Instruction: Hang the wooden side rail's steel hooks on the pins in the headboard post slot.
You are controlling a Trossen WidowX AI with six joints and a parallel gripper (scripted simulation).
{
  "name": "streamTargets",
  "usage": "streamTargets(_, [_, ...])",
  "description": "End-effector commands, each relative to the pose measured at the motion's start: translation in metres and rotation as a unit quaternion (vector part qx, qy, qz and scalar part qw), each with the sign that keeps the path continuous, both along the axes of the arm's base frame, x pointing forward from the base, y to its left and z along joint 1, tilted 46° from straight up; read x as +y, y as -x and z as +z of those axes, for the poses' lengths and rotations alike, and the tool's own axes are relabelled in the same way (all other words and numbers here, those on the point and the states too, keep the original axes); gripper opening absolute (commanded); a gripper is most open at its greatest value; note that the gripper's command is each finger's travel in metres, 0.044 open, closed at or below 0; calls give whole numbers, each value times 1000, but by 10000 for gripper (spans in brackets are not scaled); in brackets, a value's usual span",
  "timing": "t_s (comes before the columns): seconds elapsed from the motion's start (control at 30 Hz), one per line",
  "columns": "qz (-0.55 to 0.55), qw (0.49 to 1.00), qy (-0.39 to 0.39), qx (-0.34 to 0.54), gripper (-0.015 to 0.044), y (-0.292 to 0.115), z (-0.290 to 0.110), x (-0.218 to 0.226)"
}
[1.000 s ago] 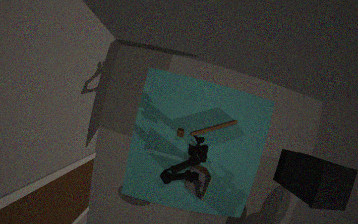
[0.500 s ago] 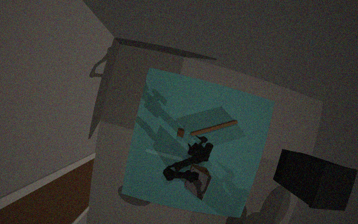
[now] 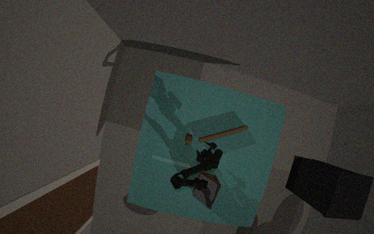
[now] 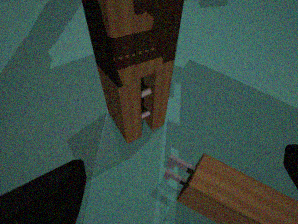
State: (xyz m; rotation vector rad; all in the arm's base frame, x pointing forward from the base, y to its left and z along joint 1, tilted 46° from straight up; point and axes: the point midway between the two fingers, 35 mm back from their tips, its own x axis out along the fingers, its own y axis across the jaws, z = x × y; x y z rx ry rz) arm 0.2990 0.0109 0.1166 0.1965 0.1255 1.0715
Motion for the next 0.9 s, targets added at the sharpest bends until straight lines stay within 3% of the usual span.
streamTargets(0.0, [-5, 1000, -6, 26, 440, -6, -1, -2])
streamTargets(0.2, [-51, 973, -40, 223, 440, -45, -13, -18])
streamTargets(0.4, [-101, 892, -82, 434, 440, -73, -22, -27])
streamTargets(0.63, [-168, 739, -120, 642, 440, -89, -28, -39])
streamTargets(0.87, [-244, 539, -135, 795, 440, -89, -28, -47])
